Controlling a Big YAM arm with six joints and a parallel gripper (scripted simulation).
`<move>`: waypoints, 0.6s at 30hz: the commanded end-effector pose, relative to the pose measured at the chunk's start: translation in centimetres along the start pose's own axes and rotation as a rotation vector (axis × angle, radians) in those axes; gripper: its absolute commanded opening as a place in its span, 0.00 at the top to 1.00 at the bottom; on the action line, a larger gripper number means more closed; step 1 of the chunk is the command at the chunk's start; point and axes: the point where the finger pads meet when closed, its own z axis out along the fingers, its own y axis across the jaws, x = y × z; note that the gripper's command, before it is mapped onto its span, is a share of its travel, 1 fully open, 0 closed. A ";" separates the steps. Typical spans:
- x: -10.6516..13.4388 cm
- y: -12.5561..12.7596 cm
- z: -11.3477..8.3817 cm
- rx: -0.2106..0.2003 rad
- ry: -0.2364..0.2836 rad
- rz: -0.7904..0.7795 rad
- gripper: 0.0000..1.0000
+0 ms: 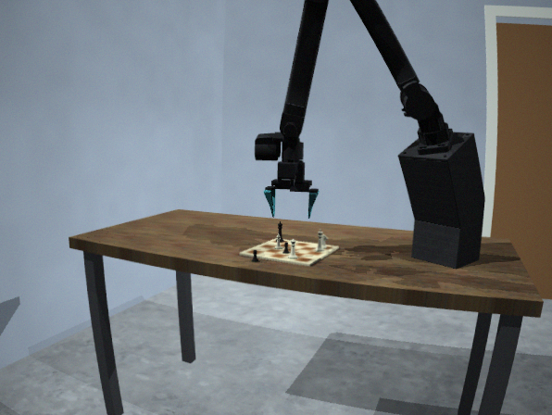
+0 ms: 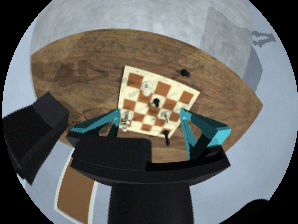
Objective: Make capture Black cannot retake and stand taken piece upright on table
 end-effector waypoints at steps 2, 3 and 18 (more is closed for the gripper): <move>0.3 -0.6 -1.1 0.027 0.004 0.321 0.00; 0.2 -0.7 -1.1 0.027 0.001 0.366 0.00; -0.8 -0.4 -0.9 -0.008 -0.019 1.038 0.00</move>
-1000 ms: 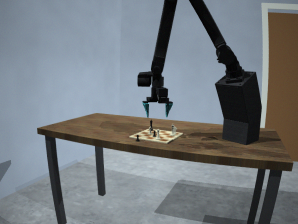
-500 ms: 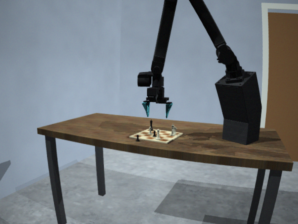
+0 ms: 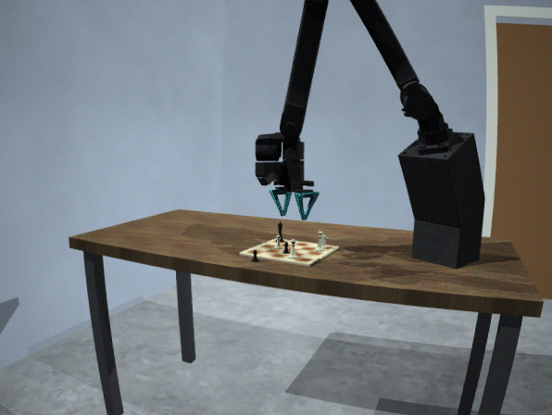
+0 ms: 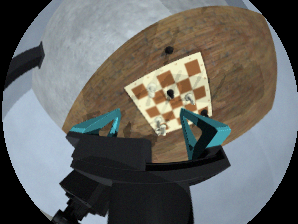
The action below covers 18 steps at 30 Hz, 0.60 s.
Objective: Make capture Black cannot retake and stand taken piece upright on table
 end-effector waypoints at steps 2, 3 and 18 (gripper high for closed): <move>-1.0 -0.4 -0.9 0.017 -0.018 0.325 0.00; -1.0 -0.4 -0.9 0.013 -0.018 0.373 0.00; -0.9 -0.1 -0.9 -0.027 -0.009 1.051 0.00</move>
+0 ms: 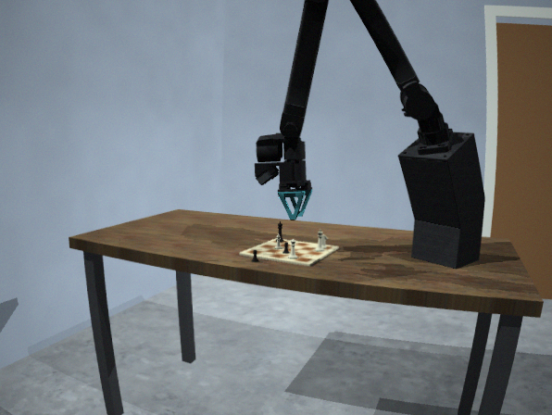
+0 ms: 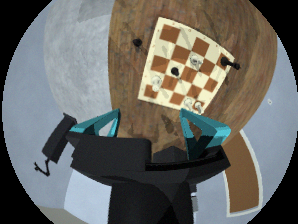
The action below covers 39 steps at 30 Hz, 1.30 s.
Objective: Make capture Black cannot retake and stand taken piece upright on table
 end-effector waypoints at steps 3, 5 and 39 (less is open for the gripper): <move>-1.7 0.0 -1.0 0.003 -0.043 0.367 0.00; -1.6 0.0 -1.0 0.003 -0.046 0.458 0.00; -1.3 -0.3 -0.6 0.022 -0.115 1.041 0.59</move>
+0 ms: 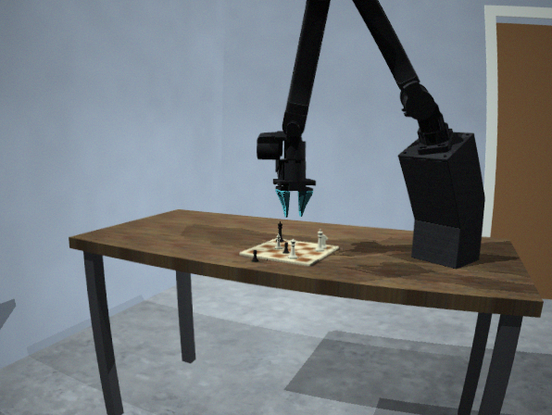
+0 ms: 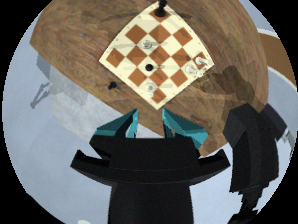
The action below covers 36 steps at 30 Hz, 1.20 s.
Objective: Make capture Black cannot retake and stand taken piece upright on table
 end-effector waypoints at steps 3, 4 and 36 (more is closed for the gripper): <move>0.3 0.5 -0.3 -0.014 -0.008 0.001 0.59; 0.3 0.5 -0.3 -0.014 -0.008 0.001 0.59; 0.1 1.0 2.3 -0.014 -0.007 -0.002 0.59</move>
